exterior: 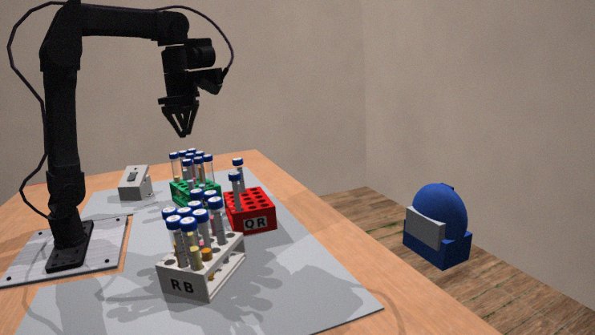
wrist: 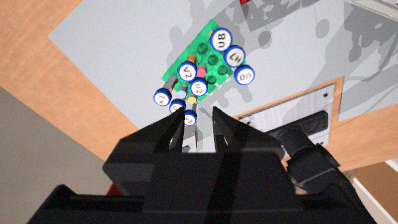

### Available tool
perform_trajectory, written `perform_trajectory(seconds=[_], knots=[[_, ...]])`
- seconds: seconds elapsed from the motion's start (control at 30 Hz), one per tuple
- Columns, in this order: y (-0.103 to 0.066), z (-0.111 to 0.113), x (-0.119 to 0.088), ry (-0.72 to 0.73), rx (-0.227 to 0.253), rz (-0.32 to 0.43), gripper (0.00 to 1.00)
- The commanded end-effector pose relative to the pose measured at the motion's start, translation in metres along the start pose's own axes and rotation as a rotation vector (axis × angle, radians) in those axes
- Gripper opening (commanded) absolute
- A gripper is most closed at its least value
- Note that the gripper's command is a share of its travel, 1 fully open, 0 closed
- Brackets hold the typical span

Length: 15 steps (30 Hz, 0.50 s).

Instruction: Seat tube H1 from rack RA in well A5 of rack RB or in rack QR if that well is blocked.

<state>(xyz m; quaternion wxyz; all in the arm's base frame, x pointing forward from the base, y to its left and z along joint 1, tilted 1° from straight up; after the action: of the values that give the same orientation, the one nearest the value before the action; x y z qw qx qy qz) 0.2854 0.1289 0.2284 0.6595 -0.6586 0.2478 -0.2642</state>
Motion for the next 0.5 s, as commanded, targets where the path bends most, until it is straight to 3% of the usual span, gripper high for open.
perform_trajectory(seconds=[0.0, 0.07, 0.1, 0.13, 0.2, 0.47], knots=[[-0.013, -0.002, -0.007, -0.011, -0.020, 0.010, 0.30], [-0.021, -0.006, -0.008, -0.012, 0.005, 0.000, 0.30], [-0.011, -0.006, -0.005, -0.006, -0.018, 0.008, 0.30], [-0.011, -0.018, 0.000, 0.044, -0.033, 0.013, 0.30], [-0.011, -0.018, 0.000, 0.044, -0.033, 0.013, 0.30], [-0.013, -0.054, 0.043, 0.311, -0.026, -0.003, 0.30]])
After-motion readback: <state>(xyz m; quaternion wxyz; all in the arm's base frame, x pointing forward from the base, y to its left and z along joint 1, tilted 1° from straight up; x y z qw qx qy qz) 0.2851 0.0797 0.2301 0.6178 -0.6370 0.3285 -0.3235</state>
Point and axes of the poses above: the point where the finger pads meet when closed, its own y axis out along the fingers, its own z axis across the jaws, x = y × z, the point moved 6 cm from there along -y, back along the fingers, and after that the axes turned 12 degrees about y, right-handed, at the moved point
